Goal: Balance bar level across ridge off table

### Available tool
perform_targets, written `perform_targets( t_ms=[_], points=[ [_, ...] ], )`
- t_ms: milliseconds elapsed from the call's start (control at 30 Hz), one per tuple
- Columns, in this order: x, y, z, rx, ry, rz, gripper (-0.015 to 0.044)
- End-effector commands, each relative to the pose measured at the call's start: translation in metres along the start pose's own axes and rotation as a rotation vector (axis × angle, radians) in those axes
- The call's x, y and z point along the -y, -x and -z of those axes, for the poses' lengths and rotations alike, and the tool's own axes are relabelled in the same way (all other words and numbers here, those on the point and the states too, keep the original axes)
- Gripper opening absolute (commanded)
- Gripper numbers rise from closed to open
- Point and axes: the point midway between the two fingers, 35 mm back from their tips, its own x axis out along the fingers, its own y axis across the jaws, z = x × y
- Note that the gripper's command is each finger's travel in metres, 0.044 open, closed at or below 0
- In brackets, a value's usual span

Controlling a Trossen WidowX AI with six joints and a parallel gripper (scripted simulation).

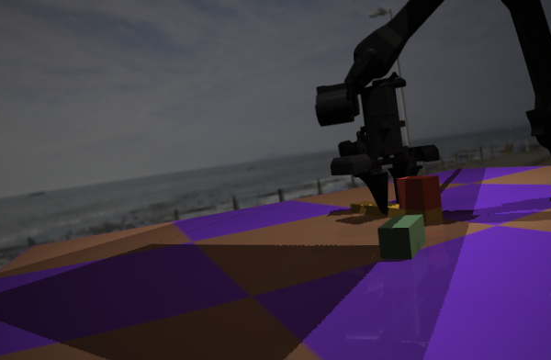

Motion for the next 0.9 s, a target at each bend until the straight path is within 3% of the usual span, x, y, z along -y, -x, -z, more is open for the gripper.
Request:
perform_targets(
  t_ms=[0,867],
  points=[
    [-0.001,0.006,-0.001,0.001,0.0,0.0,0.0],
    [-0.005,0.072,-0.005,0.004,-0.002,0.002,0.0]
  ],
)
